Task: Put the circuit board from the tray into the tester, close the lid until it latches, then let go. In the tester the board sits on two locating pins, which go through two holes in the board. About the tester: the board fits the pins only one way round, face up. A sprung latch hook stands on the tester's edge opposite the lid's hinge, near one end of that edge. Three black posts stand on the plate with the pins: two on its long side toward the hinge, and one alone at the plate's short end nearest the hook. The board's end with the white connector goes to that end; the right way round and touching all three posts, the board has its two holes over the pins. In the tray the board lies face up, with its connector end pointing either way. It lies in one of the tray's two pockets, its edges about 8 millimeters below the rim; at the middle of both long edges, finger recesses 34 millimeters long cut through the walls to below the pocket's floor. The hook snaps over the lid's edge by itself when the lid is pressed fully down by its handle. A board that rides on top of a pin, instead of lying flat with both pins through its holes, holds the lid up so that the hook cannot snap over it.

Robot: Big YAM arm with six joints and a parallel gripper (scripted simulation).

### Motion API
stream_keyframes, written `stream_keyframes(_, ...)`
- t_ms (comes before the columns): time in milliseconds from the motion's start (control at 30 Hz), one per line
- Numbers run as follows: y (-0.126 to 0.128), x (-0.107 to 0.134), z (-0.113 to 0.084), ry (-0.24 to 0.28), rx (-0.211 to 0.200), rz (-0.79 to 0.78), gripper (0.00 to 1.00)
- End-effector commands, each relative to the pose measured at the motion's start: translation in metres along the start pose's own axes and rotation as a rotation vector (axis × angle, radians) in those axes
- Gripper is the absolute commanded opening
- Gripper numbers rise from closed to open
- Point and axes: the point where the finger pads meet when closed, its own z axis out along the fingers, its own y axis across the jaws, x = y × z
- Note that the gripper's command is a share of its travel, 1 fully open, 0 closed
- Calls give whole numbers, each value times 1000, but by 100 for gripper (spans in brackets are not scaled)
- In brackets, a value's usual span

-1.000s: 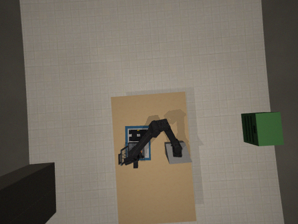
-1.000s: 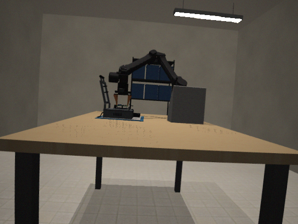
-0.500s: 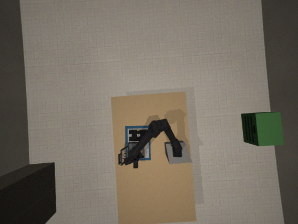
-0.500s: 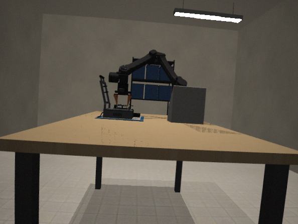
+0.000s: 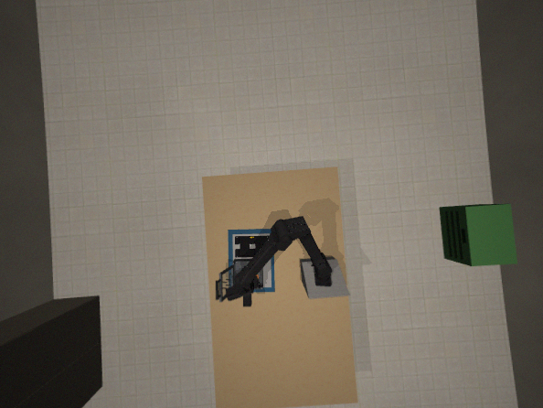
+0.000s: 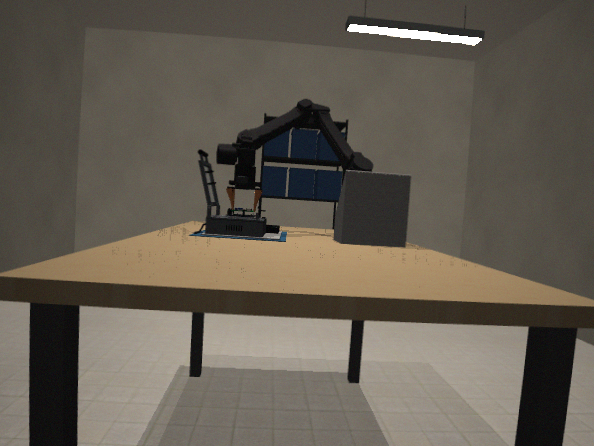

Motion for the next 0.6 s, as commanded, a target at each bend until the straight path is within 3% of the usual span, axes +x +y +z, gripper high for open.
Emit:
stream_keyframes(0, -19, 3, -7, -9, 25, 38, 72)
stream_keyframes(567, -14, 1, -3, -8, 27, 19, 72)
